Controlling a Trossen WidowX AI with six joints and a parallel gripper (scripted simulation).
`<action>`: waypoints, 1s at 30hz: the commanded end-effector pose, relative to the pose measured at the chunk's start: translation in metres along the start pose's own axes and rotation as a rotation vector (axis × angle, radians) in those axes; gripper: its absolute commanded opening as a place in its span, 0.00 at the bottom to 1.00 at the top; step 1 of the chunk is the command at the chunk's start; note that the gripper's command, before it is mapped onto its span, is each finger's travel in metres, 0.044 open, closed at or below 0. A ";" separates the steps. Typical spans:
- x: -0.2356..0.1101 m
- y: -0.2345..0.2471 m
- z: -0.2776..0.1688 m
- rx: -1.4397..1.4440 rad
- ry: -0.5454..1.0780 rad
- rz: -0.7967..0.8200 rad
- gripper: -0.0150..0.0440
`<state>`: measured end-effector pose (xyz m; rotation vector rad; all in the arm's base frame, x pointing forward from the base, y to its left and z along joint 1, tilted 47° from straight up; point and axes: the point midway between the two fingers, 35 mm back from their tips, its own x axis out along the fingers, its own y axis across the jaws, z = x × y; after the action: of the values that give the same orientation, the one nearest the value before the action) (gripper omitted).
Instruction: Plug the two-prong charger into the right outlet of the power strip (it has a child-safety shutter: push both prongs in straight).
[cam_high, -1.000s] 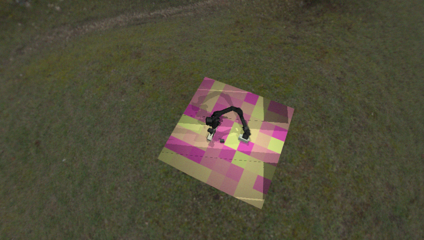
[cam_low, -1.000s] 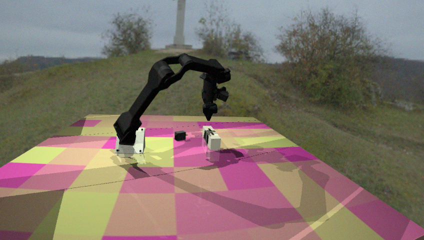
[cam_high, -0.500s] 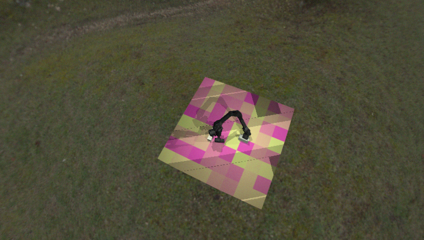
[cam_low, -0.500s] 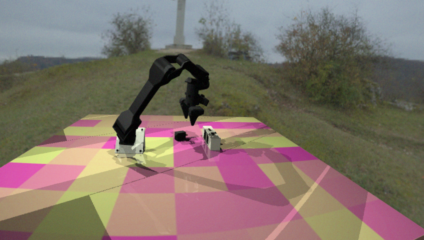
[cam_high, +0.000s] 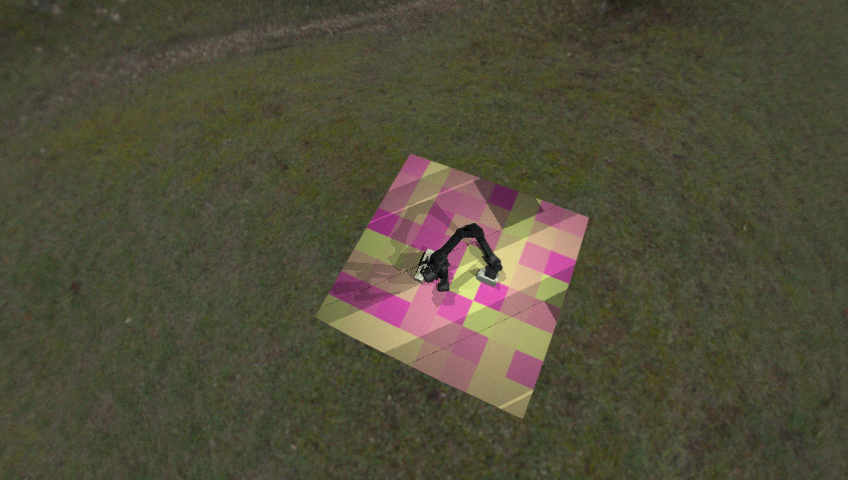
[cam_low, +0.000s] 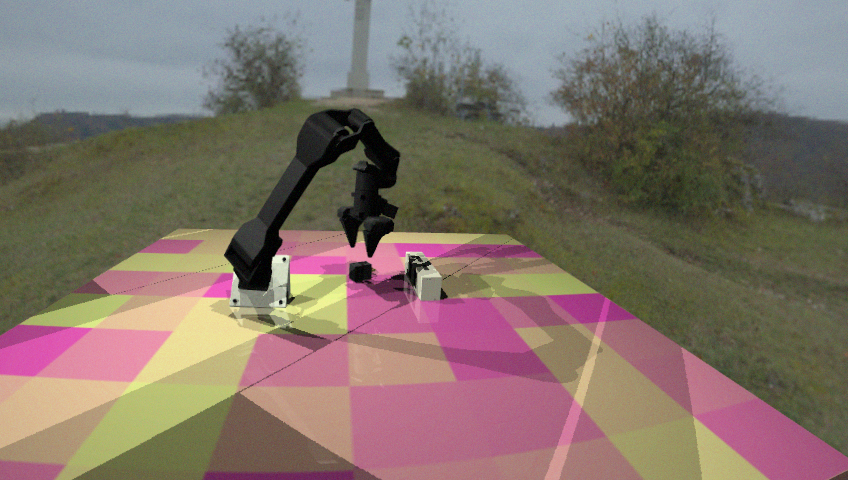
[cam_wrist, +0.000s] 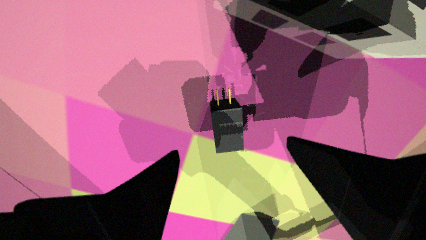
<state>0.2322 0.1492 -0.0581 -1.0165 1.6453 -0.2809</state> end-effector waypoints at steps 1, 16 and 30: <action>0.007 0.000 -0.001 -0.007 0.006 -0.007 1.00; 0.027 0.000 0.000 -0.006 0.005 -0.007 1.00; 0.050 -0.001 0.001 -0.006 0.006 -0.008 1.00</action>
<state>0.2341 0.1180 -0.0891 -1.0204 1.6447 -0.2819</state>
